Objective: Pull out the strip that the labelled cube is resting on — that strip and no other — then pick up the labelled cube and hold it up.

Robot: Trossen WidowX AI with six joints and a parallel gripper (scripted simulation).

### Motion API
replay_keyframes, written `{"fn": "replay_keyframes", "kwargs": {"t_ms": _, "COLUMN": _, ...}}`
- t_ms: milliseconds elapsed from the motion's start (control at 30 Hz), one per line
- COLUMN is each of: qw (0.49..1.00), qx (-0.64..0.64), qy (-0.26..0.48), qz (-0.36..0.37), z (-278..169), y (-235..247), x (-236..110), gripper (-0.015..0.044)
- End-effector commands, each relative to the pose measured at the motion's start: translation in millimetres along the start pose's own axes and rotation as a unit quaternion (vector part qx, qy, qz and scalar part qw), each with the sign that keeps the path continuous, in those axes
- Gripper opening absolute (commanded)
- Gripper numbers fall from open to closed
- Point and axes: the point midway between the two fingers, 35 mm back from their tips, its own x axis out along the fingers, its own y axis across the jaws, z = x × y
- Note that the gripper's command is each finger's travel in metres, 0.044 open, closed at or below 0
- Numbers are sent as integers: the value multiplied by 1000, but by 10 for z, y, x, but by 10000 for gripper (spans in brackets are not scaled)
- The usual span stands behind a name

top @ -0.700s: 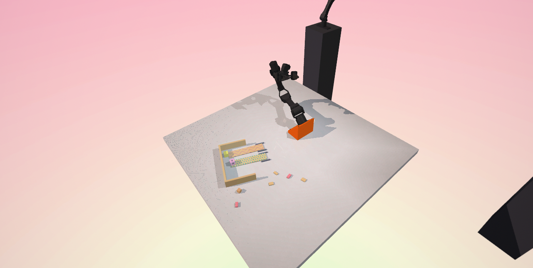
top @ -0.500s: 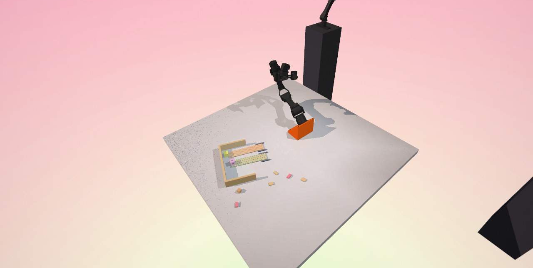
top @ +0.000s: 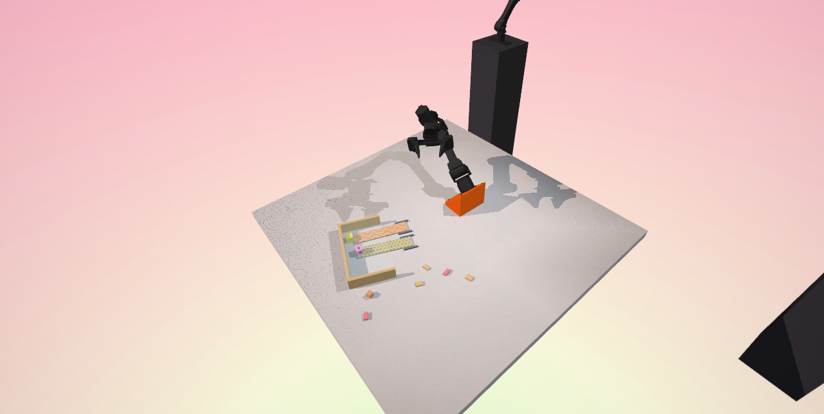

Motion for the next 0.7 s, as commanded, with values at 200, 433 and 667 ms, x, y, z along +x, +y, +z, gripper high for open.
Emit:
{"fn": "replay_keyframes", "kwargs": {"t_ms": 200, "qw": 936, "qx": 90, "qy": 149, "qz": -306, "z": -1021, "y": -719, "x": 1023, "gripper": 400}}
{"fn": "replay_keyframes", "kwargs": {"t_ms": 433, "qw": 895, "qx": 107, "qy": 187, "qz": -392, "z": -1429, "y": -867, "x": 1092, "gripper": 400}}
{"fn": "replay_keyframes", "kwargs": {"t_ms": 667, "qw": 895, "qx": 107, "qy": 187, "qz": -392, "z": -1429, "y": -867, "x": 1092, "gripper": 400}}
